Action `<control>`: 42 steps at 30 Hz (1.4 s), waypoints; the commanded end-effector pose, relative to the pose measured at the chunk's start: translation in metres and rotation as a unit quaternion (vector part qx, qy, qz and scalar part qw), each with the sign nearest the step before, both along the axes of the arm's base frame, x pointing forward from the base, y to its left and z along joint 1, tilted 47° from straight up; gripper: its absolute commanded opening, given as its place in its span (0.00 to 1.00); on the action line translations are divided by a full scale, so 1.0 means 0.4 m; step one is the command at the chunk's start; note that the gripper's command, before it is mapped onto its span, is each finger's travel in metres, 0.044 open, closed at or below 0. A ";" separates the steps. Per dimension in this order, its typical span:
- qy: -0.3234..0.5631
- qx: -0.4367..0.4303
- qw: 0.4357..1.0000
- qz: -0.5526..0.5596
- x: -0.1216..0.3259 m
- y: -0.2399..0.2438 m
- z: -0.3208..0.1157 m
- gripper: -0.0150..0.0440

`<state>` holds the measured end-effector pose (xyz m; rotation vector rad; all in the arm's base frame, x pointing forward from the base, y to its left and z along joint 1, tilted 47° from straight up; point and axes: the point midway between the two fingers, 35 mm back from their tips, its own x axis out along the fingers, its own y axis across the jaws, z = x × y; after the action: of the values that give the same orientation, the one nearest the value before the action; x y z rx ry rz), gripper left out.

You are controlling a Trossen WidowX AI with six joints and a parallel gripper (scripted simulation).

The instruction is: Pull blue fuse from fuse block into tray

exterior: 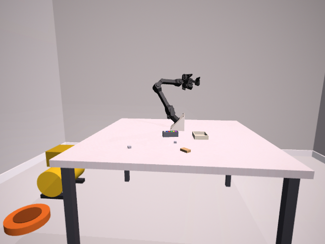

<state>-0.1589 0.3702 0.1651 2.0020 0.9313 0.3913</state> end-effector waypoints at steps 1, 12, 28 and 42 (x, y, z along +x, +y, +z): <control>0.008 0.001 1.000 0.000 0.004 0.004 0.000 0.89; 0.262 0.186 0.918 -0.233 0.436 0.081 -0.062 0.40; 0.337 0.569 0.526 -0.535 0.982 -0.199 -0.144 0.36; 0.064 0.818 0.009 -0.571 1.182 -0.677 -0.197 0.36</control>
<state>0.3063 0.1571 0.0918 3.5405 -2.2926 -0.4162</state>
